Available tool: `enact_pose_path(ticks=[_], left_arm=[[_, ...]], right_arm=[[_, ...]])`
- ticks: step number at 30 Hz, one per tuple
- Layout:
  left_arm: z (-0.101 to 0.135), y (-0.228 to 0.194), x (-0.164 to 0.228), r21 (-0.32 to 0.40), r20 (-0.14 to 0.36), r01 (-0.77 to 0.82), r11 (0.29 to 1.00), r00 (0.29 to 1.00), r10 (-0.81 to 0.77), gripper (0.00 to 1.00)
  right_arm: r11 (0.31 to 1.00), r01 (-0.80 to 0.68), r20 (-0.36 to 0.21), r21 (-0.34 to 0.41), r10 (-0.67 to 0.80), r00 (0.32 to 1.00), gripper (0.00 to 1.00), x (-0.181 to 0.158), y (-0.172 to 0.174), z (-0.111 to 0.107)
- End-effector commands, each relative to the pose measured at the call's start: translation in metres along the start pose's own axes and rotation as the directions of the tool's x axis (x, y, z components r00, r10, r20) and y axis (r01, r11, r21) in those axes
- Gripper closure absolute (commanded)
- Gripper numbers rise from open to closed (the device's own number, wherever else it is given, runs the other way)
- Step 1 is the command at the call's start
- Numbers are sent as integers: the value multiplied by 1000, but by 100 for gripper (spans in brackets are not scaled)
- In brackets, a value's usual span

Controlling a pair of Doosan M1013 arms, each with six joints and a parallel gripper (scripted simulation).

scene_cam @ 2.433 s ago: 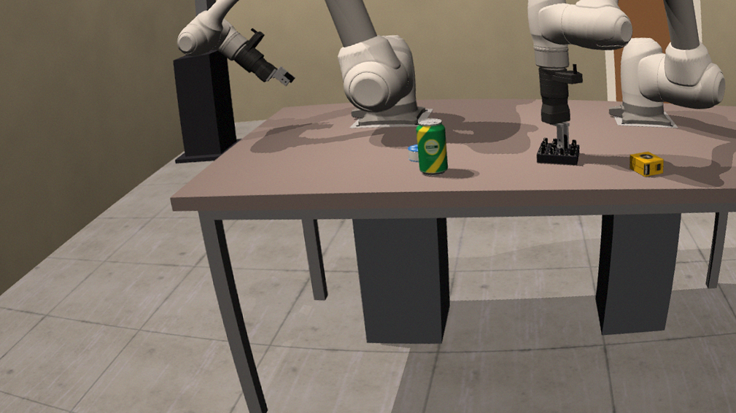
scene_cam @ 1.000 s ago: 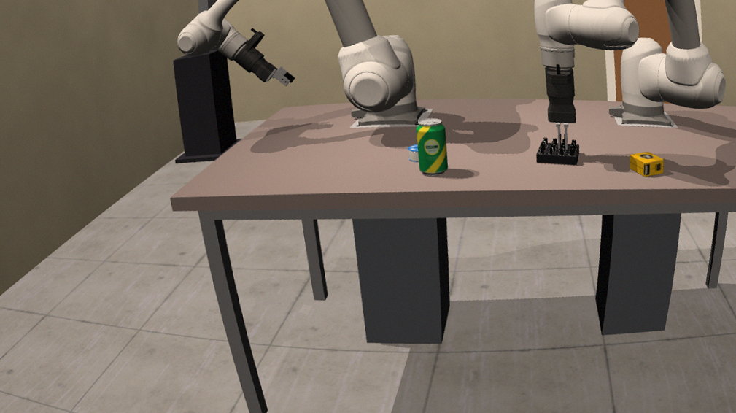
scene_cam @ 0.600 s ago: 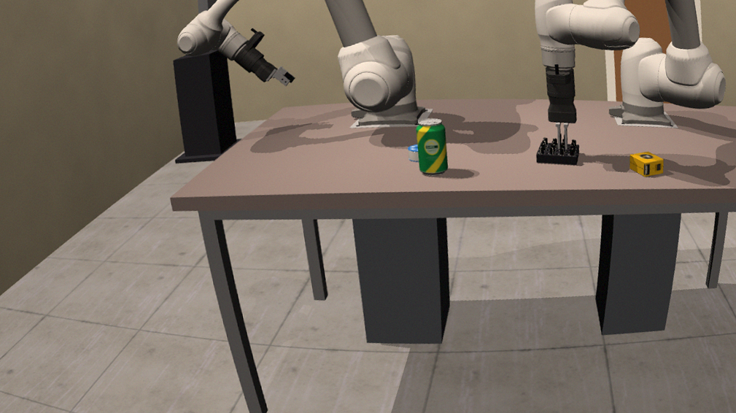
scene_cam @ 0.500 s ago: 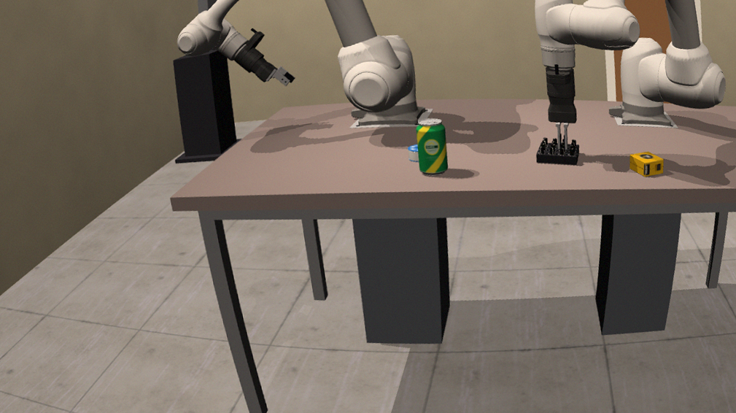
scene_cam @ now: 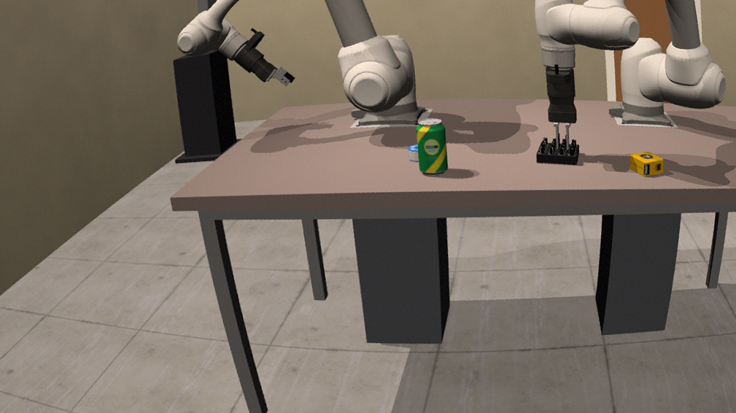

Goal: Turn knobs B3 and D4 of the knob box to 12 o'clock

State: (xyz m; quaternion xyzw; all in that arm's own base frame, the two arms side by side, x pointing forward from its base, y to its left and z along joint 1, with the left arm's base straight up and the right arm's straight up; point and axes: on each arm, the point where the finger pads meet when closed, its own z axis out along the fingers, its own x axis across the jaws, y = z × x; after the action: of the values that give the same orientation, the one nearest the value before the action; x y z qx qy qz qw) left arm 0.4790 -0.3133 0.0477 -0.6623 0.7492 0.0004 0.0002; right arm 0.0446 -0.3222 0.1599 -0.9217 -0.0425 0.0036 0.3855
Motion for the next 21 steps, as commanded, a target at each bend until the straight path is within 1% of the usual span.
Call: enact_pose_path(ticks=[1,13,21], left_arm=[[0,0,-2,2,-3,1,1000,1000,-1,54],[-1,0,-2,1,-2,1,1000,1000,-1,54],[-33,-2,0,3,-3,1,1000,1000,-1,54]], right_arm=[[1000,5,-11,-7,-5,1000,0,1,1,1],[1000,5,-11,-7,-5,1000,0,1,1,1],[1000,5,-11,-7,-5,1000,0,1,1,1]])
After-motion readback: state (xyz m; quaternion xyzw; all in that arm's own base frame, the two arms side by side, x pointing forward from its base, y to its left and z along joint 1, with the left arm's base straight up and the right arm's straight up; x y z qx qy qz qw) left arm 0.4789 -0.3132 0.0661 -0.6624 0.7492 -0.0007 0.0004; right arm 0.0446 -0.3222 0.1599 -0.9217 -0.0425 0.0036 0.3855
